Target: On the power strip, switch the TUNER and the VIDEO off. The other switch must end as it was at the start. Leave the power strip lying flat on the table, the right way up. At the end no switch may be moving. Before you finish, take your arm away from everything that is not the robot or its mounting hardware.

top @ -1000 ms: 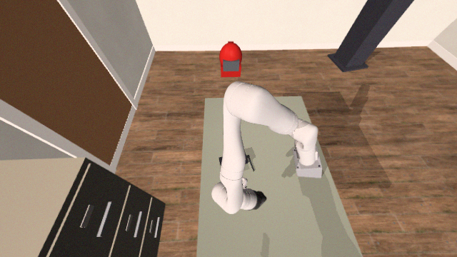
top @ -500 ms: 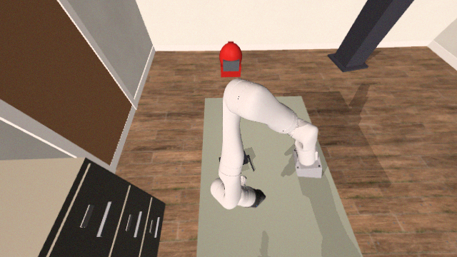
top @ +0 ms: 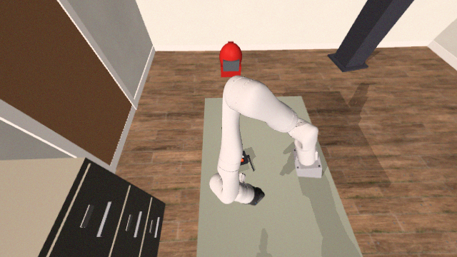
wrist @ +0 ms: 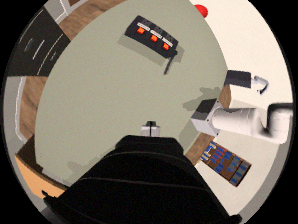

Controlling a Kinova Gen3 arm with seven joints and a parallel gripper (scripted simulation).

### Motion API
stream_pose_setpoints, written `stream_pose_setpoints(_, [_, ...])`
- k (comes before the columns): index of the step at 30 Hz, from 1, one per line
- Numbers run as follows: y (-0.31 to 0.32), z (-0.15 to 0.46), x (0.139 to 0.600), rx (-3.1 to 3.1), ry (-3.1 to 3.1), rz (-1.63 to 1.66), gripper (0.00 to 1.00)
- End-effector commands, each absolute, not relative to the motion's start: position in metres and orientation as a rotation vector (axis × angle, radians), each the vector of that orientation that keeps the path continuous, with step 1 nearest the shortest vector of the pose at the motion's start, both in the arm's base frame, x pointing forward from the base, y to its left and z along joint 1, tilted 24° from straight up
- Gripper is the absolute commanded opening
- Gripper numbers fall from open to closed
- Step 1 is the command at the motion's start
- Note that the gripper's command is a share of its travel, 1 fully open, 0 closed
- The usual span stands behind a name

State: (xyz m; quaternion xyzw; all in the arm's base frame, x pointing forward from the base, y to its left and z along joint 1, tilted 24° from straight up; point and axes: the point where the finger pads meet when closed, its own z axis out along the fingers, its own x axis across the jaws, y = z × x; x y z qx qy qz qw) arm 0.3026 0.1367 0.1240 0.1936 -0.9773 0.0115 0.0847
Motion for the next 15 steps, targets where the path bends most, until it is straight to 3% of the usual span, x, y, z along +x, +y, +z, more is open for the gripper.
stream_pose_setpoints(1, [0.1368, 0.1241, 0.3006, 0.572, -2.914, 0.022, 0.0])
stream_pose_setpoints(15, [0.1287, 0.1239, 0.301, 0.577, -2.917, -0.028, 0.0])
